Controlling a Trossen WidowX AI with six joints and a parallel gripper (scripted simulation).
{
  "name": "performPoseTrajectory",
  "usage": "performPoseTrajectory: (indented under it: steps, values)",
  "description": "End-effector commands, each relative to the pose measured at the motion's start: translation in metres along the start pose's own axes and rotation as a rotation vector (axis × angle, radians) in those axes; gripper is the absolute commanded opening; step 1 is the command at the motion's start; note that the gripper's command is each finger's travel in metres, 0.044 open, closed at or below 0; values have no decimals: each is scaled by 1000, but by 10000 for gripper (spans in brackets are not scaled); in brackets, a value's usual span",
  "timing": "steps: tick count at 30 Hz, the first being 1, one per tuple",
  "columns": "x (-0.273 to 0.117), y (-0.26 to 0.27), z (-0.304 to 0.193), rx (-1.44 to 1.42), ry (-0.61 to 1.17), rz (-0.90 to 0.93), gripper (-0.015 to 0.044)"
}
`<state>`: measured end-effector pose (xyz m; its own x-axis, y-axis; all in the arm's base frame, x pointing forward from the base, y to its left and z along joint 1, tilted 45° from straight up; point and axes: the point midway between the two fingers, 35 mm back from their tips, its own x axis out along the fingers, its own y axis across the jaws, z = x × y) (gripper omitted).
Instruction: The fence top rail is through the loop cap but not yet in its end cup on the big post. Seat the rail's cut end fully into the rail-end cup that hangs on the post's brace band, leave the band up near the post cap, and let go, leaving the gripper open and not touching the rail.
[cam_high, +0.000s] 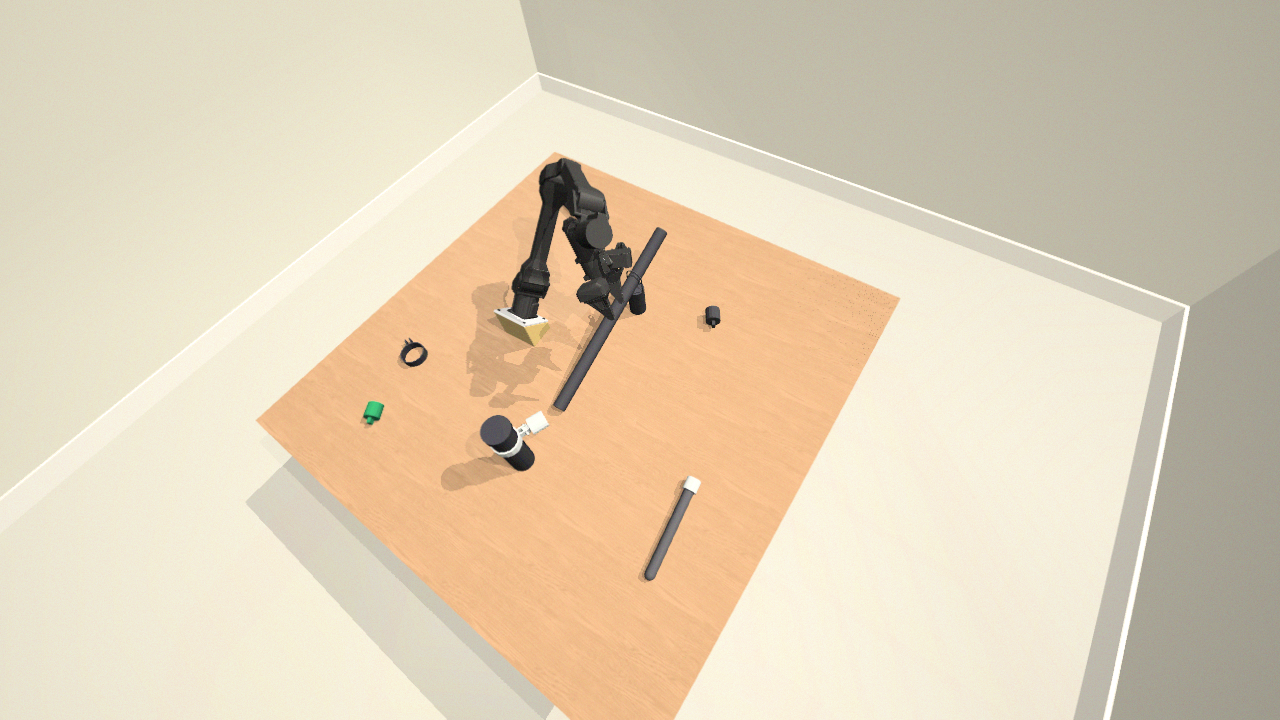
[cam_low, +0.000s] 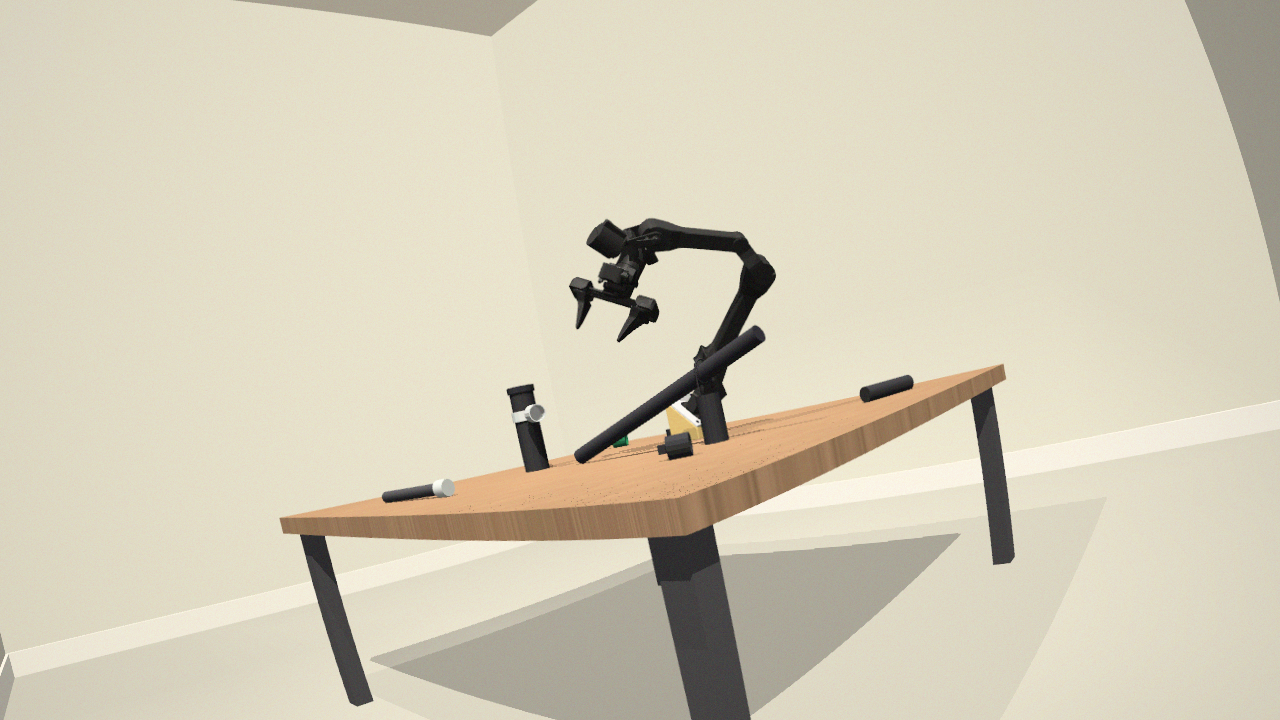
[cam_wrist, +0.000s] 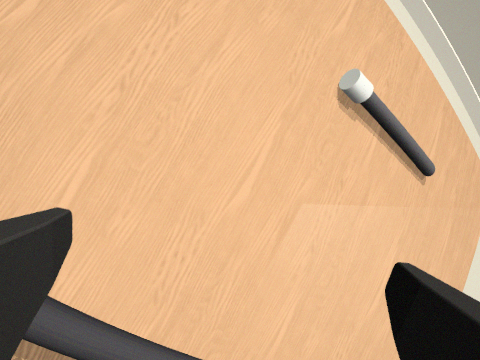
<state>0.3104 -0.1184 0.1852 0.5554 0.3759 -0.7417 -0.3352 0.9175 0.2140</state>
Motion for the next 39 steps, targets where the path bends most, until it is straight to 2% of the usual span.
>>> performPoseTrajectory:
  steps: [1, 6, 17, 21, 32, 36, 39]
  values:
    - [0, -35, -58, 361, 67, 44, 440]
    - [-7, -59, -122, 792, 103, 124, 440]
    - [-7, -60, -125, 791, 103, 128, 440]
    - [1, -80, -132, 585, 93, 125, 440]
    - [50, -165, -184, -411, 73, 122, 440]
    - [60, -179, -196, -602, 71, 125, 440]
    - [62, -182, -198, -635, 71, 125, 440]
